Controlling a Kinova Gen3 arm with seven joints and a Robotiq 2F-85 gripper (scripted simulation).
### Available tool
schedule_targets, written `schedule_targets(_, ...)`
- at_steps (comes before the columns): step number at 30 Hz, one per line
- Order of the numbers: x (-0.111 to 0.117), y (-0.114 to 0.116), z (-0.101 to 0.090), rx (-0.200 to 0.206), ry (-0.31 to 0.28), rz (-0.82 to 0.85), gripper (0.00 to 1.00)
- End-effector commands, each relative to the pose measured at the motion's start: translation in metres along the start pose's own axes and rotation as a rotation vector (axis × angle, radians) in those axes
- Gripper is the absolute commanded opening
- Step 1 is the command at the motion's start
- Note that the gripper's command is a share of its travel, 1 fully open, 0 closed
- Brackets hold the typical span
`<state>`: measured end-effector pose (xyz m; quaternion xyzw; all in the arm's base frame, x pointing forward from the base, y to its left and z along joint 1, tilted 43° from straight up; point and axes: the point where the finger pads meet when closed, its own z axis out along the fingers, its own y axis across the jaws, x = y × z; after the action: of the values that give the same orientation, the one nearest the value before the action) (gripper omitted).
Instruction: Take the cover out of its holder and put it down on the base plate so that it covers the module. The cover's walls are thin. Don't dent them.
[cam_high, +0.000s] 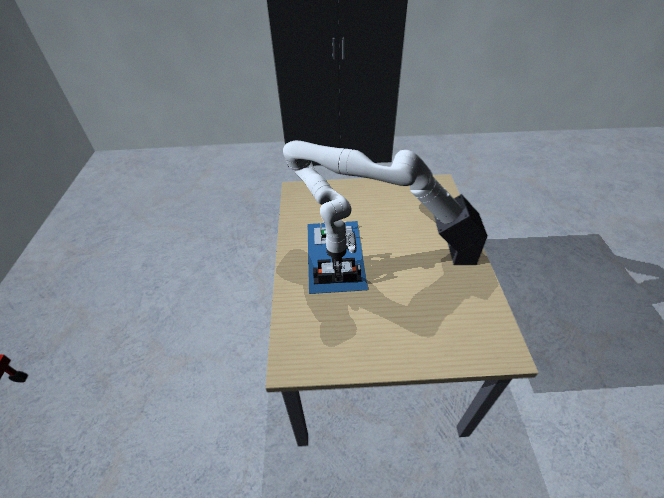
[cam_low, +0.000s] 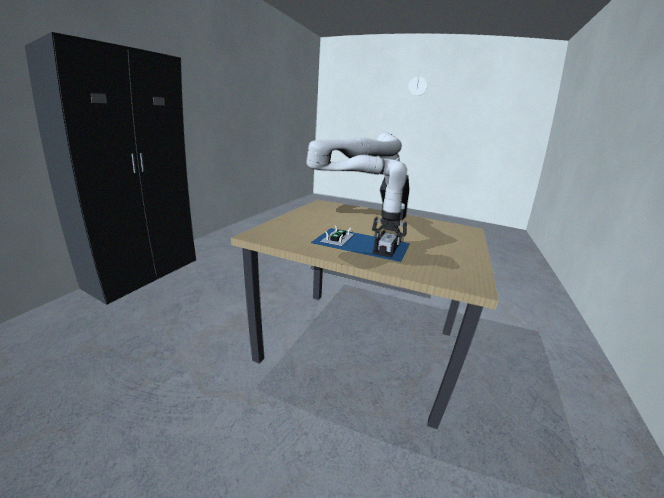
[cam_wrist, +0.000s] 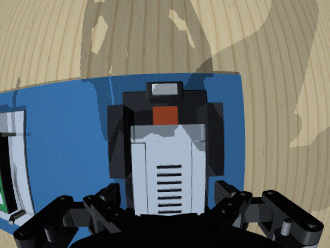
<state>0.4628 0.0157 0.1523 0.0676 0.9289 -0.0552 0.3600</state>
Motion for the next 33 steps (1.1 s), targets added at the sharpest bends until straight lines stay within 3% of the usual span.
schedule_targets(1, -0.0004, 0.0, -0.0006, 0.0, -0.001, 0.0, 1.0)
schedule_targets(15, -0.0005, -0.0001, -0.0014, 0.0, -0.001, 0.0, 1.0)
schedule_targets(16, -0.0005, -0.0001, -0.0014, 0.0, -0.001, 0.0, 0.7)
schedule_targets(33, -0.0005, -0.0001, -0.0014, 0.0, -0.001, 0.0, 0.7)
